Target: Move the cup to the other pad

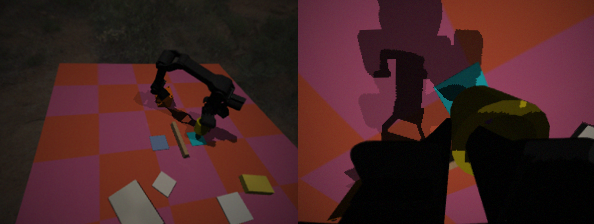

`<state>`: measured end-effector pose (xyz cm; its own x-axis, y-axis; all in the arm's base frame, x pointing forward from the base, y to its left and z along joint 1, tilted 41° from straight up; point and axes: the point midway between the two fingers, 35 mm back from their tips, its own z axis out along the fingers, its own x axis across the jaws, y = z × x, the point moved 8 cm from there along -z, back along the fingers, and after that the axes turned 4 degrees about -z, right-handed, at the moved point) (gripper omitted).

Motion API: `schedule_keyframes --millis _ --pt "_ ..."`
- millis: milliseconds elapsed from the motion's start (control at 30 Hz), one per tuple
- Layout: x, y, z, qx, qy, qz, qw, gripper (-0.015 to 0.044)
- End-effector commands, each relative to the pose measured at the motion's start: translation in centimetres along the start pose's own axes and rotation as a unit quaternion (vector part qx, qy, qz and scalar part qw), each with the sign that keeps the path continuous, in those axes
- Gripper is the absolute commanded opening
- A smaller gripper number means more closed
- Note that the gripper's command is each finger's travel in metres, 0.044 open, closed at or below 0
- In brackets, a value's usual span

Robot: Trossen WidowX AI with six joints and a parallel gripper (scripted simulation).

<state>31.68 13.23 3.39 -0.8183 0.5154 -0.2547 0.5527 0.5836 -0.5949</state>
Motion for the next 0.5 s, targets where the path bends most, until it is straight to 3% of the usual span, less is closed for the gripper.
schedule_keyframes --millis 0,467 --pt "0.0 0.1 0.4 -0.002 0.002 0.003 1.000 0.0000" --pt "0.0 0.2 2.3 -0.001 0.002 0.003 1.000 0.0000"
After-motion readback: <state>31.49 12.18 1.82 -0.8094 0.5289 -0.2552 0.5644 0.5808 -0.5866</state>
